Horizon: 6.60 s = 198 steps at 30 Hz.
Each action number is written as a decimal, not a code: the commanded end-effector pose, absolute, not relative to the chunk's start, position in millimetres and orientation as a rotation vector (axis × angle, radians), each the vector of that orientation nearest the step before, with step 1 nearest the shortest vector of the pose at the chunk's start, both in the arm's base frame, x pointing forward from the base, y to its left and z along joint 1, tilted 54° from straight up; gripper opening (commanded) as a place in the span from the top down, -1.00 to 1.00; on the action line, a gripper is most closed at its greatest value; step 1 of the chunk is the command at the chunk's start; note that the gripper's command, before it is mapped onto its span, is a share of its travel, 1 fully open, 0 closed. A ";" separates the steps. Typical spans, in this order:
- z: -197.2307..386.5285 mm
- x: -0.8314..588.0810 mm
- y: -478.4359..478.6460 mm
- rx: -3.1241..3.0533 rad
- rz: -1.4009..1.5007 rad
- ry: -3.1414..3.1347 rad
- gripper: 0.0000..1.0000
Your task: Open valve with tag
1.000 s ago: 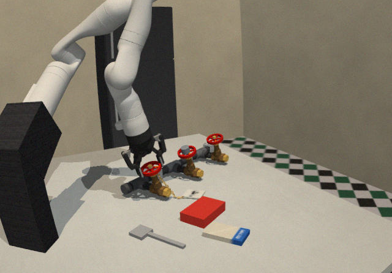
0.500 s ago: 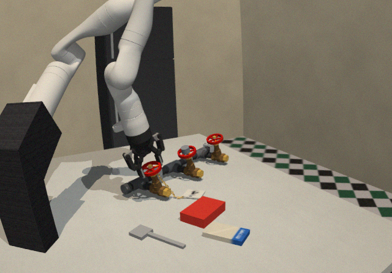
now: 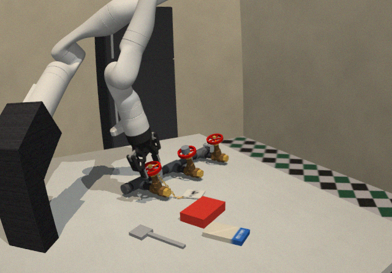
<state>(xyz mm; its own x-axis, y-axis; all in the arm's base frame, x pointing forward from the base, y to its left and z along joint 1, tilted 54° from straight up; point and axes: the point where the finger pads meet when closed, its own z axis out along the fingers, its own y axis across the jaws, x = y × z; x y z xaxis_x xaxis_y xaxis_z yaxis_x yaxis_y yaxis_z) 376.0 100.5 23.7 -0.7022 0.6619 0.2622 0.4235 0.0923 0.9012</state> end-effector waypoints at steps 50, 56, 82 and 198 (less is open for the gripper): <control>24.8 376.9 101.8 -0.720 0.714 1.857 -0.49; 25.1 376.7 102.1 -0.831 0.634 1.793 -0.49; 25.8 376.2 102.9 -1.232 0.299 1.488 -0.49; 24.9 377.9 101.8 -0.559 0.831 1.935 -1.00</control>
<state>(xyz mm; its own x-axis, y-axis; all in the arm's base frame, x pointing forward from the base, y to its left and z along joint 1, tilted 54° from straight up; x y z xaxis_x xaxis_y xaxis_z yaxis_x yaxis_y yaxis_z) 379.3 102.7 26.4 -0.3977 -0.1045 -0.9116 -0.7093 0.6653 0.2331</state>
